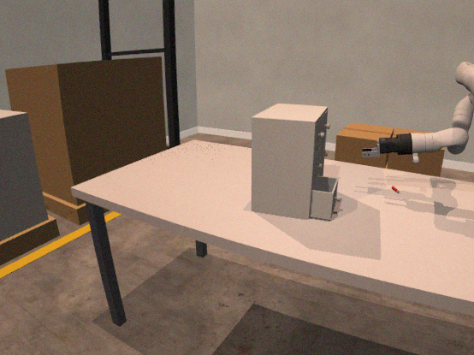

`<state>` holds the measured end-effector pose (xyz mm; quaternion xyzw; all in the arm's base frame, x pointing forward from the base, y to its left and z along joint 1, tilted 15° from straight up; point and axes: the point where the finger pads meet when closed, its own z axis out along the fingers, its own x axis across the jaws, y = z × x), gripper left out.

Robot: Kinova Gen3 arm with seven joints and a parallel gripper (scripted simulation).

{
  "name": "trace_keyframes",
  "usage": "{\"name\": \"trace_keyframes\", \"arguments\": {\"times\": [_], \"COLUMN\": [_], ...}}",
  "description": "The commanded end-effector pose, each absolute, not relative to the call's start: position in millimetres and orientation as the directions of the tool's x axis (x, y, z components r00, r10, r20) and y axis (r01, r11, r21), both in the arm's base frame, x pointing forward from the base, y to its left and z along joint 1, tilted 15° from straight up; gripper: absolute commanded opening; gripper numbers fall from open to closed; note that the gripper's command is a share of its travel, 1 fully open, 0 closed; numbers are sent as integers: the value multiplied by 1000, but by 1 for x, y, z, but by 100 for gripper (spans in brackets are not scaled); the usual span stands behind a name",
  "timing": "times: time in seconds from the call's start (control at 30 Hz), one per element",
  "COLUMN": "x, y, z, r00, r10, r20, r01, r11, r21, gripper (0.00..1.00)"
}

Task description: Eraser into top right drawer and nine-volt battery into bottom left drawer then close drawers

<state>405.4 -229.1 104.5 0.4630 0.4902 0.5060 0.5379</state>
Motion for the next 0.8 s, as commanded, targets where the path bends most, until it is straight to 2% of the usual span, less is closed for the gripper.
{"name": "trace_keyframes", "arguments": {"times": [0.0, 0.77], "x": [401, 388], "y": [-236, -259], "z": [103, 101], "r00": [6, 6], "r10": [998, 998], "r20": [-68, -67], "r01": [-83, -83], "r11": [68, 67], "r21": [994, 994], "gripper": [81, 81]}}
